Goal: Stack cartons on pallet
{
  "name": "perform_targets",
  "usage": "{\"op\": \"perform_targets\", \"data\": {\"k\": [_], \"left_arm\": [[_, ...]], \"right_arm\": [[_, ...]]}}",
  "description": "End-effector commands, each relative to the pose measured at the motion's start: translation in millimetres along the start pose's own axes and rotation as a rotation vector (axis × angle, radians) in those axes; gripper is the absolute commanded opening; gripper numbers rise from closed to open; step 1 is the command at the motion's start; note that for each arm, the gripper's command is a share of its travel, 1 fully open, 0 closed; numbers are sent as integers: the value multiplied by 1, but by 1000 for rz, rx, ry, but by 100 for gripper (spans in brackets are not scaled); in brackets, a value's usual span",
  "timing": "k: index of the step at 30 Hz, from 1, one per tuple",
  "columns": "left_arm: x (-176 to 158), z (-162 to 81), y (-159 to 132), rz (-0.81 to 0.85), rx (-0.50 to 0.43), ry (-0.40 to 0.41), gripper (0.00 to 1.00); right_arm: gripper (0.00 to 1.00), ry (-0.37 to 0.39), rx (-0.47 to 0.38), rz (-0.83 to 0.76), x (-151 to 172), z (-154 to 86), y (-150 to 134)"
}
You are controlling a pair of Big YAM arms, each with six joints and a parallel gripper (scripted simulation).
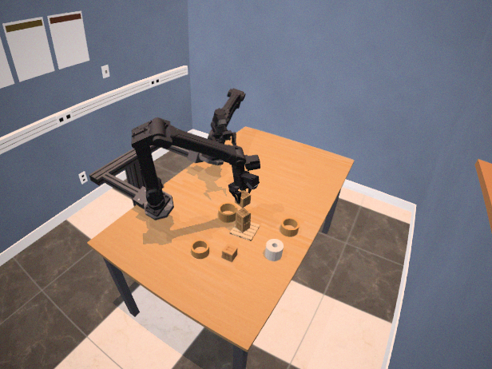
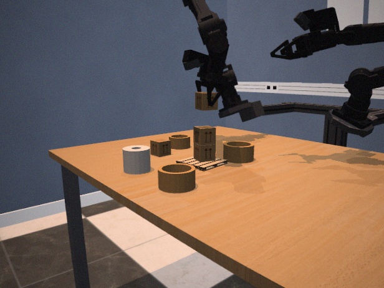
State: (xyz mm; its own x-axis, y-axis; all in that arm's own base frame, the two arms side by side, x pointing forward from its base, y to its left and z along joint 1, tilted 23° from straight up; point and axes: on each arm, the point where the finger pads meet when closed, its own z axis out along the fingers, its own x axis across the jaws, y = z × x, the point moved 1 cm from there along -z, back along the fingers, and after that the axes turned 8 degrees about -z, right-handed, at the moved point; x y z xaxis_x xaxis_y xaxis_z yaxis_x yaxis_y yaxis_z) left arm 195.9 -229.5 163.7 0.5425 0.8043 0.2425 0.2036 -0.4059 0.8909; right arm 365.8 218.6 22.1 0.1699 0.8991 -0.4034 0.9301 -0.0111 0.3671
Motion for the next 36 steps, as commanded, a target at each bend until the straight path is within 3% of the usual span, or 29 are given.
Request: {"op": "perform_targets", "data": {"k": [1, 13, 18, 31, 36], "left_arm": [[0, 0, 4, -6, -5, 2, 100], [0, 0, 4, -6, -5, 2, 100], [0, 0, 4, -6, -5, 2, 100], [0, 0, 4, -6, -5, 2, 100], [0, 0, 4, -6, -5, 2, 100]], "right_arm": [[50, 22, -20, 12, 18, -12, 18], [50, -2, 1, 2, 1, 28, -1], [50, 18, -18, 2, 10, 25, 4], [50, -1, 0, 3, -4, 52, -9], [50, 23, -23, 7, 6, 42, -1]]}}
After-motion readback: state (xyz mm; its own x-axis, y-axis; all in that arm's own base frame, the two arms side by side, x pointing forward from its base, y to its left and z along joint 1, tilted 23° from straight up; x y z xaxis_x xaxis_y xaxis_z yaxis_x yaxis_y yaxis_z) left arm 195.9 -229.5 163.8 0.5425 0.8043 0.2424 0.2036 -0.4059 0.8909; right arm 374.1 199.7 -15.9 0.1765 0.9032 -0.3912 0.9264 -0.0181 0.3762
